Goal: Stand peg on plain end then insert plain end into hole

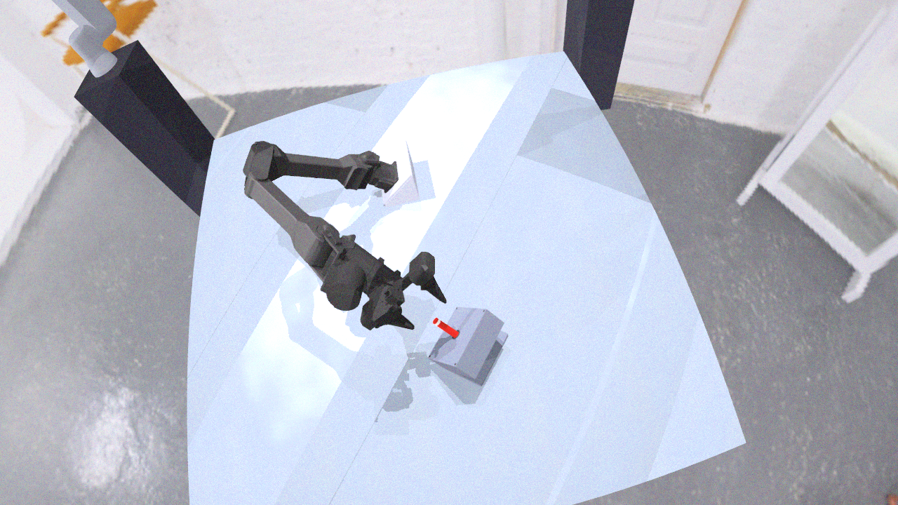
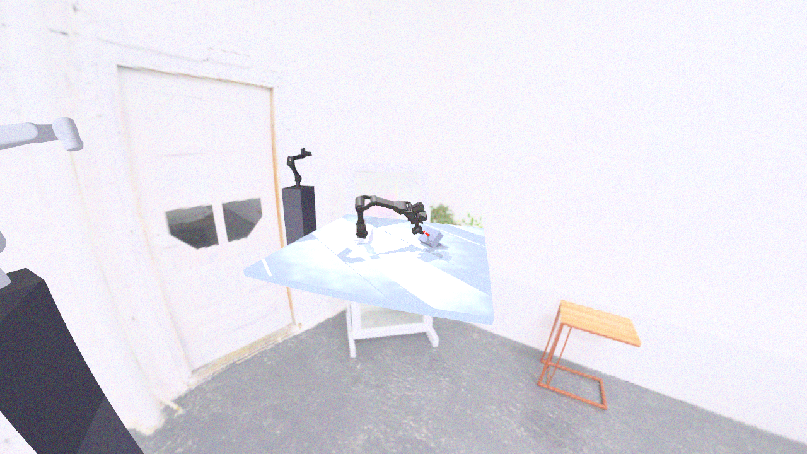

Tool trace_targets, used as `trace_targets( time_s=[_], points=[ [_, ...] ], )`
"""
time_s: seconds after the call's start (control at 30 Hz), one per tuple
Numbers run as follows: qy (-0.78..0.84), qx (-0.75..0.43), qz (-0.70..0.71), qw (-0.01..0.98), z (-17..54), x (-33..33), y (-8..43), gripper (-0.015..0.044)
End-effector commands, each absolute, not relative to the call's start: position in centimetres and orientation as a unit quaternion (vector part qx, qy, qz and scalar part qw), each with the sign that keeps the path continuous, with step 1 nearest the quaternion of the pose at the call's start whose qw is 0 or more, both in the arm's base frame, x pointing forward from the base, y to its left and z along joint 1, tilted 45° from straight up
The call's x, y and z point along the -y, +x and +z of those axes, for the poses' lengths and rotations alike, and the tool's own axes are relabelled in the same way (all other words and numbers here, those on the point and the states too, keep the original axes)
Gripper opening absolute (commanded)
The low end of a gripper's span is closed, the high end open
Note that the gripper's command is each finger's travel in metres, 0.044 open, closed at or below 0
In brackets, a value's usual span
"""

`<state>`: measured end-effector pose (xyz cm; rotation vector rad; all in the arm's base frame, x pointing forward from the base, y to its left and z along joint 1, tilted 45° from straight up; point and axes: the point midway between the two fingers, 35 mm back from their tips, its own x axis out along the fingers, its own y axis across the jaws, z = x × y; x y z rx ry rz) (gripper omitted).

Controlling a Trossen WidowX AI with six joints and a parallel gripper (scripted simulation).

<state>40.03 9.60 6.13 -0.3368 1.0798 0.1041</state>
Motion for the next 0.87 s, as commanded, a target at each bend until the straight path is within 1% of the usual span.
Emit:
trace_targets(
  time_s=[0.0, 0.83],
  points=[
    [-0.157, -0.508, 0.047, 0.846, 7.0, -9.7, 39.8, 0.044],
    [-0.158, -0.509, 0.049, 0.845, 9.9, -10.0, 37.8, 0.044]
  ],
)
